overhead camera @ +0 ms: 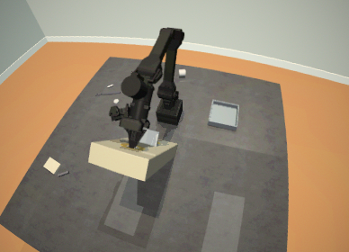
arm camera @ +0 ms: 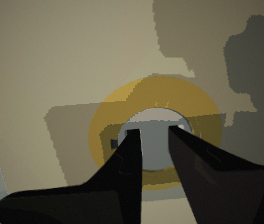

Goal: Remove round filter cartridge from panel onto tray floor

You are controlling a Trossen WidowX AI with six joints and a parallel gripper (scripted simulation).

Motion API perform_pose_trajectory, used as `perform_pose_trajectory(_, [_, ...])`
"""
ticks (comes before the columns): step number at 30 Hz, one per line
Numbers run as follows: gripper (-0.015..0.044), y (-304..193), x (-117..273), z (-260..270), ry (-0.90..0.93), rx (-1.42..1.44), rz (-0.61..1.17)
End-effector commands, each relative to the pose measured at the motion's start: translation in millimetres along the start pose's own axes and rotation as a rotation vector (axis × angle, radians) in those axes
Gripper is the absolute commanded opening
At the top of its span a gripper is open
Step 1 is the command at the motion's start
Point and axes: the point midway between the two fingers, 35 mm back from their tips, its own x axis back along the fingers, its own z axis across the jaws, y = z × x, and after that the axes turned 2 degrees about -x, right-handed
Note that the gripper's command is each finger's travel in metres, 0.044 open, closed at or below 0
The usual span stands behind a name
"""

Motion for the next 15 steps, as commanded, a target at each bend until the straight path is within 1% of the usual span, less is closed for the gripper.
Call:
perform_pose_trajectory(1, [0.0, -0.9, -6.2, 0.1, -0.001, -0.116, 0.006])
perform_pose_trajectory(3, [0.0, -0.9, -6.2, 0.1, -0.001, -0.179, 0.006])
perform_pose_trajectory(8, [0.0, -0.9, -7.2, 0.1, -0.001, -0.096, 0.006])
perform_pose_trajectory(15, [0.0, -1.0, -7.2, 0.1, -0.001, -0.091, 0.006])
